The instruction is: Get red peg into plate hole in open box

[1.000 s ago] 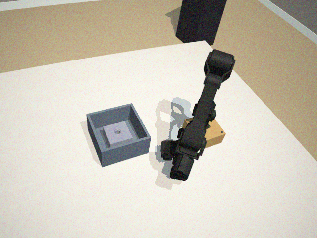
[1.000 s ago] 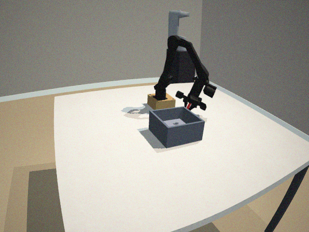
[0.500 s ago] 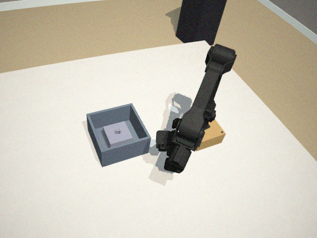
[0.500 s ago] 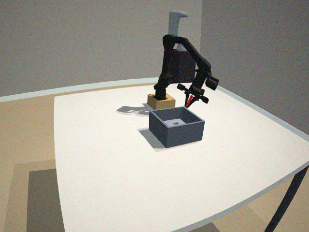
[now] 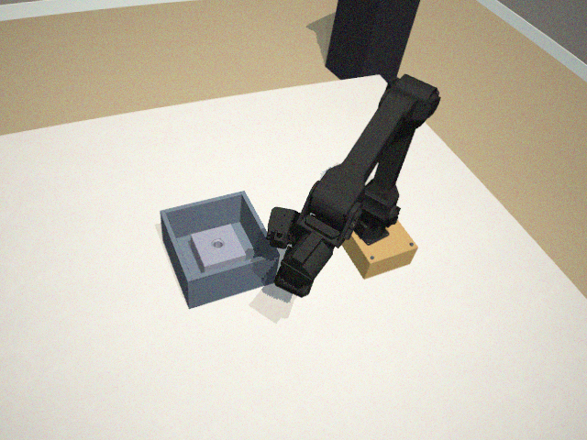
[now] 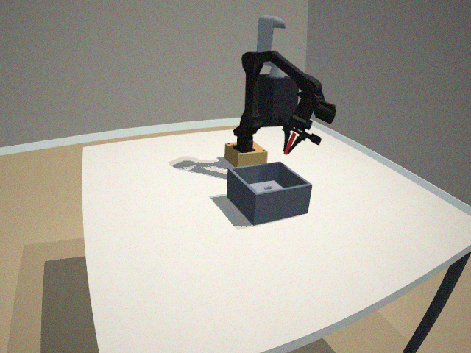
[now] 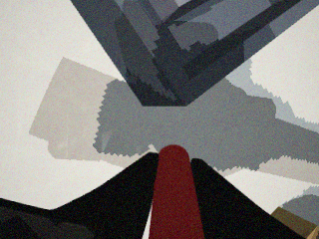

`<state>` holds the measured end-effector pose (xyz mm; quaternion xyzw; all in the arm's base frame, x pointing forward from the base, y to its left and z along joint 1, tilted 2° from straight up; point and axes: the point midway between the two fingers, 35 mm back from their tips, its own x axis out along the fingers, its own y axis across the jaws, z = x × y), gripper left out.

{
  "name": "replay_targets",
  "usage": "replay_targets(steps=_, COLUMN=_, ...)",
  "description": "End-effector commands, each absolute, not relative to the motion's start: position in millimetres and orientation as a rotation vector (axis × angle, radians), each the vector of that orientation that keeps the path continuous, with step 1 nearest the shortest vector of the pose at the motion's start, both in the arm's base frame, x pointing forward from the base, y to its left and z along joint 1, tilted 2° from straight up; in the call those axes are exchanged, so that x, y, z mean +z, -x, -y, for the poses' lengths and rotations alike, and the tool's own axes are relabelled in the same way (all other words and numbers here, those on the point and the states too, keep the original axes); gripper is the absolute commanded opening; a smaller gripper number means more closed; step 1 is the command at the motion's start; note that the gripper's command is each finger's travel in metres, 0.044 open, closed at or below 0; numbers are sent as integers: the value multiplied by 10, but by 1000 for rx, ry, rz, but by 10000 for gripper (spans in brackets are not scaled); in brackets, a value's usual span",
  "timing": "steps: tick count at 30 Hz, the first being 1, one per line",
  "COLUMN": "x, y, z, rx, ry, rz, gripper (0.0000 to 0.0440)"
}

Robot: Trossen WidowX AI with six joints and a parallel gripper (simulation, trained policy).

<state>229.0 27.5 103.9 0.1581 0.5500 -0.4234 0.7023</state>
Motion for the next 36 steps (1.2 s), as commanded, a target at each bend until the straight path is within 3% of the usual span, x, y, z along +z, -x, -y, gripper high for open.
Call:
replay_targets(steps=1, x=1146, y=-2399, z=-141, rx=-967, ry=-390, rz=-1179, gripper=0)
replay_targets(steps=36, x=812, y=-3137, z=1087, rx=-962, ry=-530, rz=-1139, gripper=0)
